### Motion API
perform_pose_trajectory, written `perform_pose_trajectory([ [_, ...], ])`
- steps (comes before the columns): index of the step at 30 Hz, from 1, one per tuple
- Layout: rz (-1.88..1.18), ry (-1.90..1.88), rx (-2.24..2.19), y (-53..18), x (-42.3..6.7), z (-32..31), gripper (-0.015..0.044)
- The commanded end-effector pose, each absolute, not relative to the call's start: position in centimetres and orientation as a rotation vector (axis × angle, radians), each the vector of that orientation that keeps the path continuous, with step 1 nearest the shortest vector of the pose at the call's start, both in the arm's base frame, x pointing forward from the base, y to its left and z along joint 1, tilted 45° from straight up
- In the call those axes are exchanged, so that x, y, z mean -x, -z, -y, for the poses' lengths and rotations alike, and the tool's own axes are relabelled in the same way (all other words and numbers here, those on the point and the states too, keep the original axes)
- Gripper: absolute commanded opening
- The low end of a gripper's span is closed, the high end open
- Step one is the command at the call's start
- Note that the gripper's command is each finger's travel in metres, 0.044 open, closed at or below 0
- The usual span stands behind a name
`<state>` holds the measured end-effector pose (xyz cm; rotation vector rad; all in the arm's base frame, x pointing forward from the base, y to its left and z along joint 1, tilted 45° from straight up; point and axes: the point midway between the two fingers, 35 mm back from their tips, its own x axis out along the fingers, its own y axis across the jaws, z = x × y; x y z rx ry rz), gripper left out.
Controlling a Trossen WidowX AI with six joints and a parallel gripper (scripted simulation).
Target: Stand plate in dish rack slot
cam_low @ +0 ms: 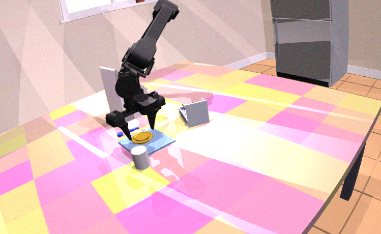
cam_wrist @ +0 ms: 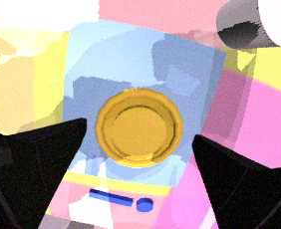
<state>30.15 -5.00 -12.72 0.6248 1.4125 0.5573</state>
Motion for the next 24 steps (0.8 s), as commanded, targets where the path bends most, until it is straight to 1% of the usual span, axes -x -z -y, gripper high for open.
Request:
perform_pose_trajectory([
  [1,-1.421,-0.563,-0.635,13.42,-29.89,4.16,0.0400],
  [18,-1.420,-0.564,-0.636,14.29,-29.79,3.32,0.0392],
  [24,-1.420,-0.564,-0.636,14.29,-29.79,3.32,0.0352],
])
